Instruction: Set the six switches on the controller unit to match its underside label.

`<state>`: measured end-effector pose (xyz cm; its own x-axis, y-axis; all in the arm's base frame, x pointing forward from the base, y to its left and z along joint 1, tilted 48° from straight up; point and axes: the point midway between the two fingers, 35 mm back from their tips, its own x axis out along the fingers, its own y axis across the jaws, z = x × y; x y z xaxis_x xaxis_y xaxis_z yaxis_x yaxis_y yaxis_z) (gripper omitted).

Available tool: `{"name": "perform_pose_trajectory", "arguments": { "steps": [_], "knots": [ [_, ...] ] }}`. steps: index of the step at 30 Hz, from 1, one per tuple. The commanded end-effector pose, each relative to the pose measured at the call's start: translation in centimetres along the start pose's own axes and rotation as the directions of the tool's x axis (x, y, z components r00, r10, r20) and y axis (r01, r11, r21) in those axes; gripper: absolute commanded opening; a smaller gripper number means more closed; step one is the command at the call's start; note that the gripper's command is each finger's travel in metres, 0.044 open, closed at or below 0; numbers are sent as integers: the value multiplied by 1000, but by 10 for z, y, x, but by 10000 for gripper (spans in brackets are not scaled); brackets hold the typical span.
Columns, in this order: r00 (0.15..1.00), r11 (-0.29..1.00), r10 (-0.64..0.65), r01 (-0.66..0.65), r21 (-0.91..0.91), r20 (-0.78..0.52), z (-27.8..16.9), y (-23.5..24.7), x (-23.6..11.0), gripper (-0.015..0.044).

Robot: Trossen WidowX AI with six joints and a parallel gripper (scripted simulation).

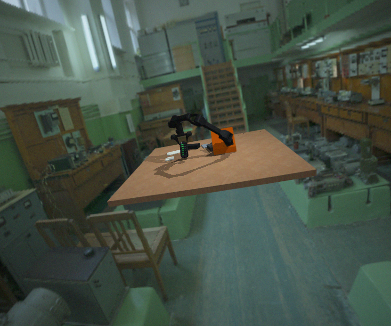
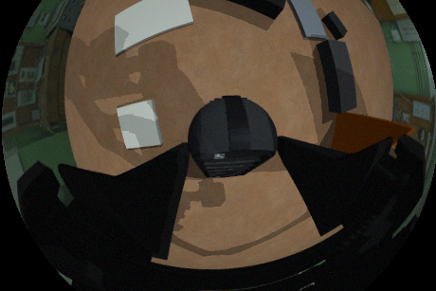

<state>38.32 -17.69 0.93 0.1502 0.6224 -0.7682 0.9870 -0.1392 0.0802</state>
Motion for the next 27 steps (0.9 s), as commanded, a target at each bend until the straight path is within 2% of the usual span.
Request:
{"name": "perform_pose_trajectory", "arguments": {
  "steps": [1, 27],
  "knots": [
    [1000, 1000, 1, -1, 2, 6, -7, 0, -2, 335],
    [998, 1000, 1, -1, 3, 59, -27, 0, -11, 335]
  ]
}}
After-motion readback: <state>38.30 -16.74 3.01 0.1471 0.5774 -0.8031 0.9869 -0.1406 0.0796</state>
